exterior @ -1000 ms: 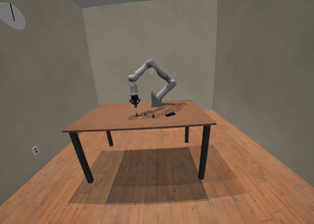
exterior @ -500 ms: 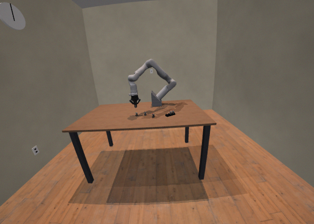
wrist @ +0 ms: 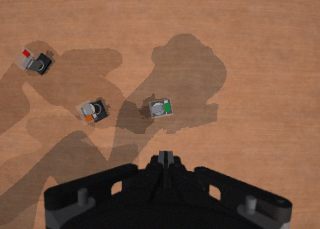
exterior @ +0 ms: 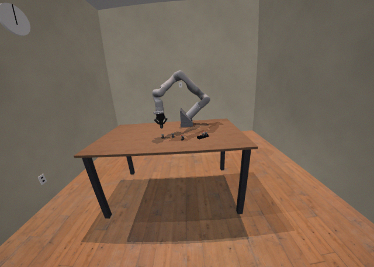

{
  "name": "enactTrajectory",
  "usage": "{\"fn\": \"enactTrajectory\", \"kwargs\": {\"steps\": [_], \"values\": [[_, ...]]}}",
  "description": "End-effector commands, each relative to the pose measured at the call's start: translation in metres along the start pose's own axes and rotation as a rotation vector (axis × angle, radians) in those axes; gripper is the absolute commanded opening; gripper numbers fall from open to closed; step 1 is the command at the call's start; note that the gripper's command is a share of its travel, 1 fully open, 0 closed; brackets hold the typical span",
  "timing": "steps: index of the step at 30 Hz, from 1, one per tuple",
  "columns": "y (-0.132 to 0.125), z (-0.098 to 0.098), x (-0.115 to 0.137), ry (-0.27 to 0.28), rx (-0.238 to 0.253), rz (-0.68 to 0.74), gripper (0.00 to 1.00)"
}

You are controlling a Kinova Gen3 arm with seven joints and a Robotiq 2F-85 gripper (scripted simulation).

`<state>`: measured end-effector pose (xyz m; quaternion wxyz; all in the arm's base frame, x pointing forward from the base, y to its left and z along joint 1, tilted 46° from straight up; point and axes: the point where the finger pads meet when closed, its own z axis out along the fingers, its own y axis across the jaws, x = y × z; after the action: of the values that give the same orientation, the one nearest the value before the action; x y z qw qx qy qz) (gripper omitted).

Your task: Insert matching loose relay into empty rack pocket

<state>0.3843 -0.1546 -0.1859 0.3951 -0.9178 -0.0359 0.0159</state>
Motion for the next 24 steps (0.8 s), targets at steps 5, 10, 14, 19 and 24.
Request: {"fn": "enactTrajectory", "kwargs": {"steps": [5, 10, 14, 19, 24], "values": [[-0.005, -0.001, 0.001, 0.002, -0.002, 0.0, 0.0], [-0.029, -0.002, 0.001, 0.003, -0.002, -0.001, 0.0], [-0.073, -0.002, -0.005, 0.001, -0.001, -0.001, 0.0], [-0.093, -0.001, -0.009, -0.001, -0.001, 0.001, 0.0], [-0.093, -0.001, -0.009, -0.001, -0.001, 0.001, 0.0]]}}
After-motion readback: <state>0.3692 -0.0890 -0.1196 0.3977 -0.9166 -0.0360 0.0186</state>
